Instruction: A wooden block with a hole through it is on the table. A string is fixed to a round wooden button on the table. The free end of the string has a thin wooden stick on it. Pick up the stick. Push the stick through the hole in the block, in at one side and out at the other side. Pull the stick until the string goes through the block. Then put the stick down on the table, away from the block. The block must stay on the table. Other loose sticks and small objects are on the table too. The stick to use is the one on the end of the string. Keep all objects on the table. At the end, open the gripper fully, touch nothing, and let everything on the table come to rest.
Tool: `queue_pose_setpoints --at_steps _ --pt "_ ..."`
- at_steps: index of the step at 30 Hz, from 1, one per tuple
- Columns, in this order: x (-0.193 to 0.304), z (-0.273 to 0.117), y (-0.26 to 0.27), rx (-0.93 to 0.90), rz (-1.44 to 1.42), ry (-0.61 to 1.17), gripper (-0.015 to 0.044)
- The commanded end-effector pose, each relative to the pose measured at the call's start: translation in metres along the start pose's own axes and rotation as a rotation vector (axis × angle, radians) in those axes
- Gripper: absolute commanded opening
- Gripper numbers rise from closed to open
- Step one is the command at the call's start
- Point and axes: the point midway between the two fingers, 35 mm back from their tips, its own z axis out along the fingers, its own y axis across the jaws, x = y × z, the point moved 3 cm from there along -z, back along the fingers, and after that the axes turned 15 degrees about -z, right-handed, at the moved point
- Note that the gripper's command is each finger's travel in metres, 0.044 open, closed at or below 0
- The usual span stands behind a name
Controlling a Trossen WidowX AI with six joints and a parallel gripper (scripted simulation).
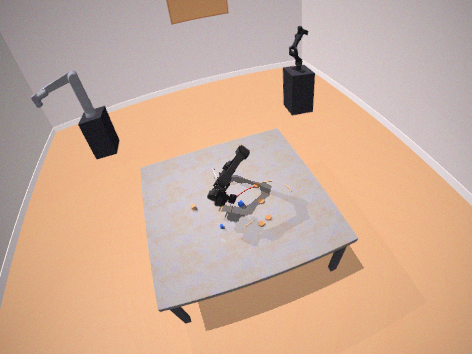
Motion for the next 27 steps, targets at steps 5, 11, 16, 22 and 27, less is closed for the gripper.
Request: queue_pose_setpoints --at_steps 5,11,16,22,27 --pt "0.000 0.000 0.000 0.000 0.000 0.000 0.0000" --pt "0.002 0.000 0.006 0.005 0.062 0.008 0.0000" --pt "0.003 0.000 0.013 0.011 0.131 0.016 0.0000" --pt "0.006 0.000 0.021 0.020 0.213 0.026 0.0000" --pt "0.008 -0.001 0.027 0.028 0.281 0.033 0.0000"
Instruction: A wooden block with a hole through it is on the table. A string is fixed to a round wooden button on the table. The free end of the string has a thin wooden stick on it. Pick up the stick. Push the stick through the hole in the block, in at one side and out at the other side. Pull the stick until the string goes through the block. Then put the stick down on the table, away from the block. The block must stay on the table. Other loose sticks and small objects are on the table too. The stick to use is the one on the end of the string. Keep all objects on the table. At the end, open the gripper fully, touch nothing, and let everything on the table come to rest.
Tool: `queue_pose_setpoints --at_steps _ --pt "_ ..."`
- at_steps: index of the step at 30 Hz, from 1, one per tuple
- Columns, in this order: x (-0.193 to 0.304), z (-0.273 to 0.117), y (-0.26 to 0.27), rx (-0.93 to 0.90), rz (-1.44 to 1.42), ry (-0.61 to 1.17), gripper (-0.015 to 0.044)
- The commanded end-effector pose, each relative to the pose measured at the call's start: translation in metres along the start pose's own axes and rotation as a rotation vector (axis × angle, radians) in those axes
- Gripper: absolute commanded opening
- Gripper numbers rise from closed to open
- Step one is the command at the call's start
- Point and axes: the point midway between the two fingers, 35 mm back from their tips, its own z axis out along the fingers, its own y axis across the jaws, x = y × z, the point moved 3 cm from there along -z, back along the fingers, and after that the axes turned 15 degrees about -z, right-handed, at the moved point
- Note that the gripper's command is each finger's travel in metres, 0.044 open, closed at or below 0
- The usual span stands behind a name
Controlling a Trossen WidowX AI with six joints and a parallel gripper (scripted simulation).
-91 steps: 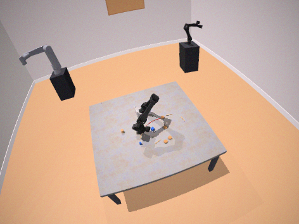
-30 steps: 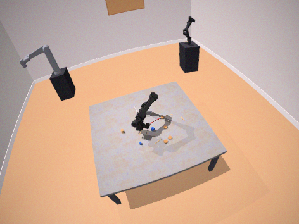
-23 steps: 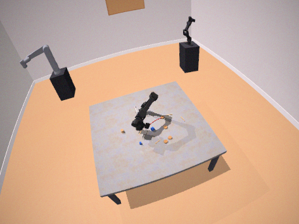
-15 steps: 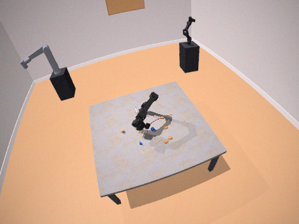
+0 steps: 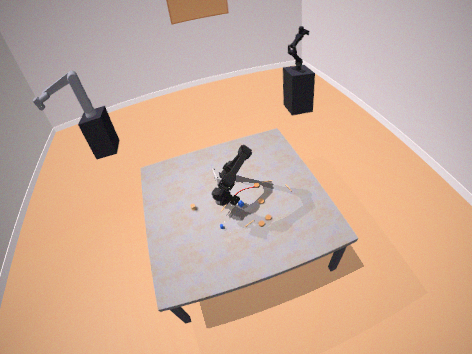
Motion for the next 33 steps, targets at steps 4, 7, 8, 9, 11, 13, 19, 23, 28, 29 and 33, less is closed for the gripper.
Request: queue_pose_setpoints --at_steps 4,7,8,9,11,13,19,23,28,29,33 --pt "0.006 -0.001 0.007 0.014 0.094 0.008 0.0000" --pt "0.008 -0.001 0.011 0.019 0.135 0.012 0.0000" --pt "0.009 -0.001 0.012 0.021 0.149 0.013 0.0000" --pt "0.009 -0.001 0.013 0.023 0.163 0.014 0.0000" --pt "0.011 -0.001 0.015 0.026 0.190 0.016 0.0000" --pt "0.013 -0.001 0.017 0.030 0.218 0.018 0.0000" --pt "0.017 -0.001 0.024 0.041 0.300 0.023 0.0000" --pt "0.021 -0.001 0.028 0.049 0.355 0.026 0.0000" --pt "0.025 -0.001 0.034 0.059 0.424 0.029 0.0000" --pt "0.026 -0.001 0.035 0.061 0.438 0.030 0.0000" --pt "0.029 -0.001 0.039 0.069 0.493 0.031 0.0000"
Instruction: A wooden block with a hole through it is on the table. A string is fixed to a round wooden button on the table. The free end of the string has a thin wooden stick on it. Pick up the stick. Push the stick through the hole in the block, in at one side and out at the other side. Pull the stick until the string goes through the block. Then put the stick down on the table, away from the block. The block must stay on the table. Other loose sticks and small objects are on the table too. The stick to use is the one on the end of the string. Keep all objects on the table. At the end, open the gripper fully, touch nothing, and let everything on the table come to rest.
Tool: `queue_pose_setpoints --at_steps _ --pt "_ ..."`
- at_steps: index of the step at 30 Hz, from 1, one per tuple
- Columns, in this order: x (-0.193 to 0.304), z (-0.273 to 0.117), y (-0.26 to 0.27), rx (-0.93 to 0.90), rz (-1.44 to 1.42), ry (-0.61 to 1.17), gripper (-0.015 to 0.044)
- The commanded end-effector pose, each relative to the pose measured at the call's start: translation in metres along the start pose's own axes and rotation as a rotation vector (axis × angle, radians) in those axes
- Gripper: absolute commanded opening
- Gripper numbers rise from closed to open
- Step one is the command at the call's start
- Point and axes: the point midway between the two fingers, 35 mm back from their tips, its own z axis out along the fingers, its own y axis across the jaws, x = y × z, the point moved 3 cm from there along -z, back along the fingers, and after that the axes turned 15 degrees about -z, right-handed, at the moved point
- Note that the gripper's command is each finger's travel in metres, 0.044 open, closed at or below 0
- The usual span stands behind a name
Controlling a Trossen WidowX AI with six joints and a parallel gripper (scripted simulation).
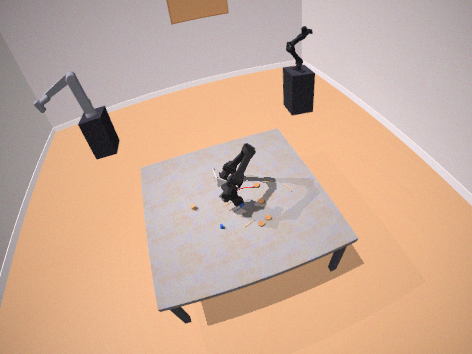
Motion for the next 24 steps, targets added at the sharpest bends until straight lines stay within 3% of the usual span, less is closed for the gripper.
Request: queue_pose_setpoints --at_steps 1,24 --pt "0.005 -0.001 0.001 0.011 0.053 -0.001 0.0000" --pt "0.034 0.000 0.012 0.057 0.371 -0.003 0.0000"
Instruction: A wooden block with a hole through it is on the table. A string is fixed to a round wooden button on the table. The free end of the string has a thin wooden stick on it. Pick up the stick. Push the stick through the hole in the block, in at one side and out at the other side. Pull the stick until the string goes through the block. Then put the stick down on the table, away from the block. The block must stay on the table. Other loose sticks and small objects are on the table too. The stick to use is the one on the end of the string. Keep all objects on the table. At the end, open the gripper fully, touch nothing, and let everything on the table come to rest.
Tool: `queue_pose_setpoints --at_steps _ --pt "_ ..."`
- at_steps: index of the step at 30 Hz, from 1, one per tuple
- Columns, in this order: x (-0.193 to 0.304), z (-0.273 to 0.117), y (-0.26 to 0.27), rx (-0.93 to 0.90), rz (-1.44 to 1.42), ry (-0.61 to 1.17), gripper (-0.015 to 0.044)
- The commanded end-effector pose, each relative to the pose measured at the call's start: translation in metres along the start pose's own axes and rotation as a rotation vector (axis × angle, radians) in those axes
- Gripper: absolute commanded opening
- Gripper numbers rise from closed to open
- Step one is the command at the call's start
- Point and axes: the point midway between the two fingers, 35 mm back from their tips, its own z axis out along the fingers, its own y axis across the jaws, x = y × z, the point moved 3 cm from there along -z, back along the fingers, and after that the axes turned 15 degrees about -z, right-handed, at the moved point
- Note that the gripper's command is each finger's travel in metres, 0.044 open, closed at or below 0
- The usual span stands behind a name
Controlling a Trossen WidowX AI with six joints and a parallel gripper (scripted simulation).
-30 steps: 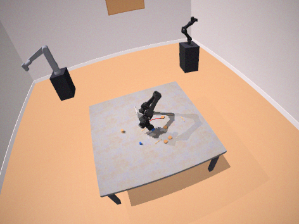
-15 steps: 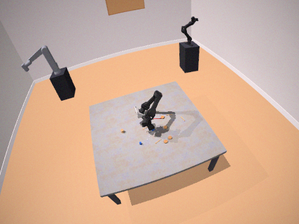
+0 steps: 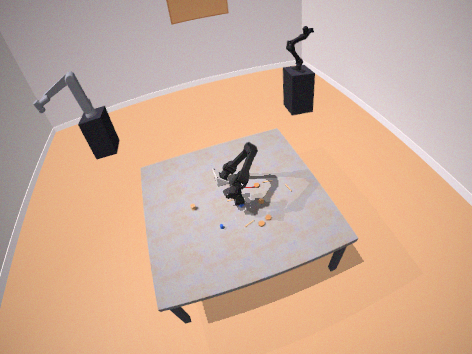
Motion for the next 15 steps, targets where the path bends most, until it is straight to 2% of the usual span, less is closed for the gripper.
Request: queue_pose_setpoints --at_steps 1,15 --pt "0.005 0.000 -0.001 0.009 0.053 -0.005 0.0000" --pt "0.024 0.000 -0.002 0.036 0.248 -0.015 0.0000"
